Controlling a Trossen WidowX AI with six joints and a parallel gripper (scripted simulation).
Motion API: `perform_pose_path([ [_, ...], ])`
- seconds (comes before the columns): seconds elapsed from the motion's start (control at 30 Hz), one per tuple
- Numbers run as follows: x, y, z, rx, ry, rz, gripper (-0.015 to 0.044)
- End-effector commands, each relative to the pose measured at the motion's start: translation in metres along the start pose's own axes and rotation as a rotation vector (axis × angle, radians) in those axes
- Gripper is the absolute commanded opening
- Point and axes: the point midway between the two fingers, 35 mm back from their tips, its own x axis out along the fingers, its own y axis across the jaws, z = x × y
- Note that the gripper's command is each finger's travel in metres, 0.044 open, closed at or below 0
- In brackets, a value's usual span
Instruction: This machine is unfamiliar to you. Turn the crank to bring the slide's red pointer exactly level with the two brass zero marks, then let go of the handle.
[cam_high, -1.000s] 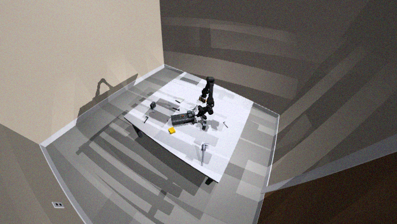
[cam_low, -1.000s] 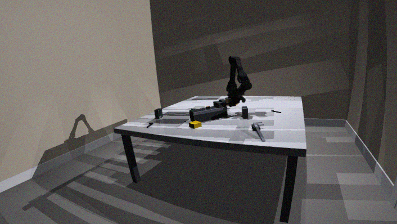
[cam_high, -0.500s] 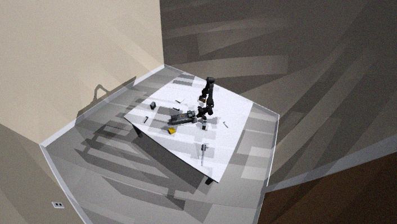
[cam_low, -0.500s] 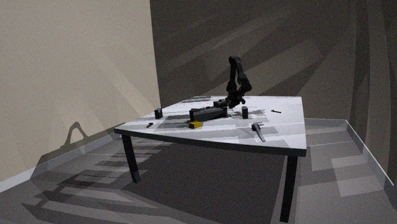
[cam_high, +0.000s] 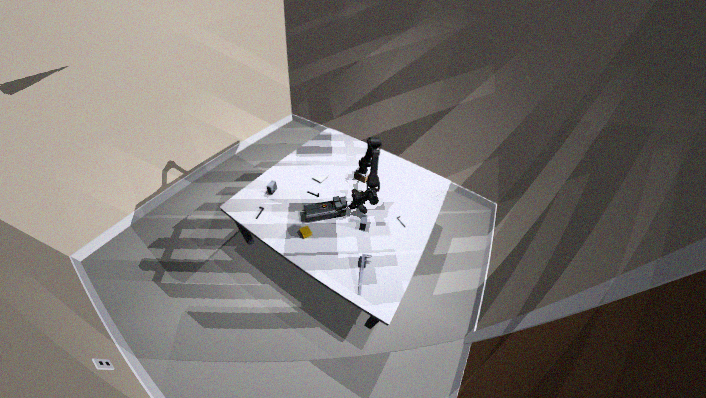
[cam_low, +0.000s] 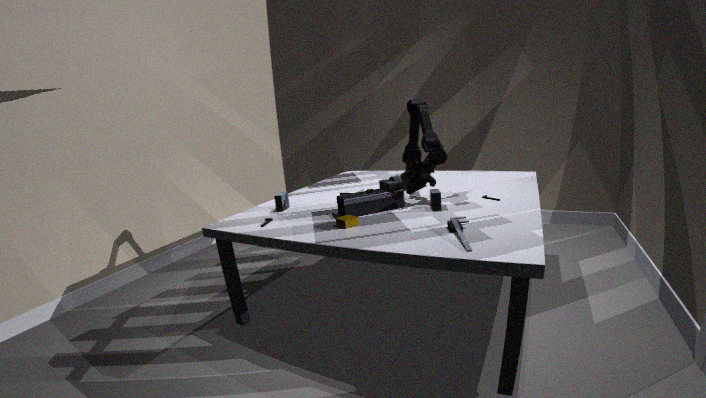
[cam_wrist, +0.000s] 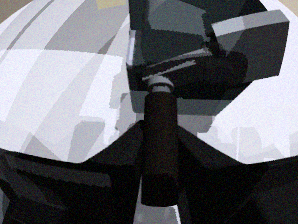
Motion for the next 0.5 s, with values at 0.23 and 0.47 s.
perform_pose_path([
  [0.23,0.0067,-0.007,-0.0064,-0.012,0.013,-0.013,0.0],
  [0.47,0.0074,-0.0085,-0.0071,-0.012,0.013,-0.013,0.0],
])
